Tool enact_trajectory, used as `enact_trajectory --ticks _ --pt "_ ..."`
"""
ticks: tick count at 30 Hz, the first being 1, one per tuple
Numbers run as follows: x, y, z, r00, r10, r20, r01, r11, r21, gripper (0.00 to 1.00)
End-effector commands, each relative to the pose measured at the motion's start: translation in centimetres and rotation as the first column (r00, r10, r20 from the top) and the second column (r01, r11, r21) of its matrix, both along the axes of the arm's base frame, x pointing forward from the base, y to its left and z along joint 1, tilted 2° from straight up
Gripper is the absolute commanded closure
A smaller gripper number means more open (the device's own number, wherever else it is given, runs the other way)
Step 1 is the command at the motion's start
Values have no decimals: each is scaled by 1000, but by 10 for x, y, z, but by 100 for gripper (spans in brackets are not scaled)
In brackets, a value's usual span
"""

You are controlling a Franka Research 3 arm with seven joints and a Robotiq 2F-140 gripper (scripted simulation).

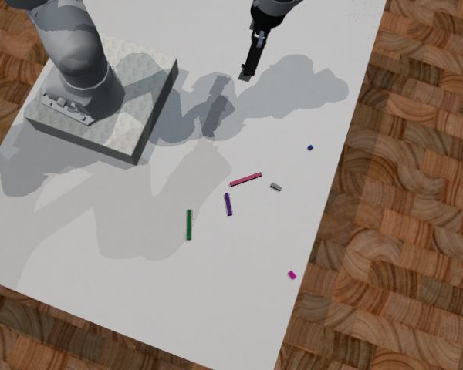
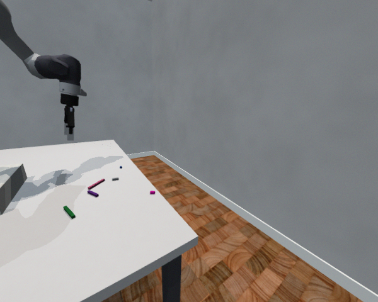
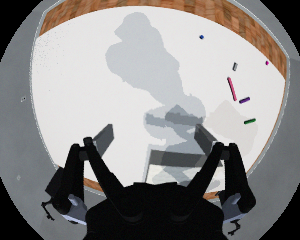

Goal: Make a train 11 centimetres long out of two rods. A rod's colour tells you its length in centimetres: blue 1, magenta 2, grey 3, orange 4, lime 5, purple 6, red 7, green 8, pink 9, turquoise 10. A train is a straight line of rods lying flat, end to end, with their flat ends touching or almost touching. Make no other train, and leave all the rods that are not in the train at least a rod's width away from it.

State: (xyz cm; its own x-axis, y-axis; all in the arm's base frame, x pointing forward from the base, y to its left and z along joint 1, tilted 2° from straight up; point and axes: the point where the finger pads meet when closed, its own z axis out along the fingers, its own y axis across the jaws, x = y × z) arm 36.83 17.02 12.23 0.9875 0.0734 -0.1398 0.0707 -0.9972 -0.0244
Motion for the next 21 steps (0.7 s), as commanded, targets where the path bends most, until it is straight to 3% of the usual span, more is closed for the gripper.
enact_trajectory --ticks 1,6,8,9,14,21 --pt "26 -31 -15 987 -148 61 149 989 -8 0" --pt "34 -87 -37 952 -294 85 297 955 -17 0" --pt "34 -87 -37 952 -294 85 297 955 -17 0" --pt "34 -115 -48 926 -365 97 369 929 -21 0" --pt "29 -166 -66 864 -490 118 495 868 -23 0" --pt "8 -234 -91 742 -654 146 663 748 -18 0"
